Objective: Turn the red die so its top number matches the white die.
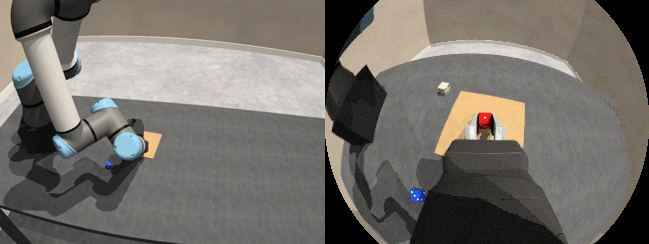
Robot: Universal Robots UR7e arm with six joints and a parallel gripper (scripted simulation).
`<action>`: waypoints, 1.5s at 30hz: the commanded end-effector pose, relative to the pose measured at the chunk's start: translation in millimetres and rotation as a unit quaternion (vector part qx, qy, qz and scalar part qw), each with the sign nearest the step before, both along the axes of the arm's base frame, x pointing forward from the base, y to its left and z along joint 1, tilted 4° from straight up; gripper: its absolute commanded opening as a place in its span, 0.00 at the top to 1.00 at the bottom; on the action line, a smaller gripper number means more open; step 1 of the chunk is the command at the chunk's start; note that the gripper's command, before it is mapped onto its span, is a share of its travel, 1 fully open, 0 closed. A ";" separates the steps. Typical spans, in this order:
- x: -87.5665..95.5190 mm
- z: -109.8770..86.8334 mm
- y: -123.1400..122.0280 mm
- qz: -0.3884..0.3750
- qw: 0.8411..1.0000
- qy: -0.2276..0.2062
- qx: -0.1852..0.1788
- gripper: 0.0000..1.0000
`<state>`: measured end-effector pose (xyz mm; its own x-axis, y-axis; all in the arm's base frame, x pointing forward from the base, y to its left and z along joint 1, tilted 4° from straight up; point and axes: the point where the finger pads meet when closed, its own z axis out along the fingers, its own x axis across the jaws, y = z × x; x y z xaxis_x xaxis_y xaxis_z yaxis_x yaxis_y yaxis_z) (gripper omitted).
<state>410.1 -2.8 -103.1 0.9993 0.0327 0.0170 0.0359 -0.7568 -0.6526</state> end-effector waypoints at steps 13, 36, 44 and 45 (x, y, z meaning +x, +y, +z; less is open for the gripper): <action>0.4 -3.7 -0.4 0.000 1.000 0.000 0.000 0.60; 0.4 -4.7 -0.5 0.000 1.000 0.000 0.000 0.60; 0.4 -4.7 -0.5 0.000 1.000 0.000 0.000 0.60; 0.4 -4.7 -0.5 0.000 1.000 0.000 0.000 0.60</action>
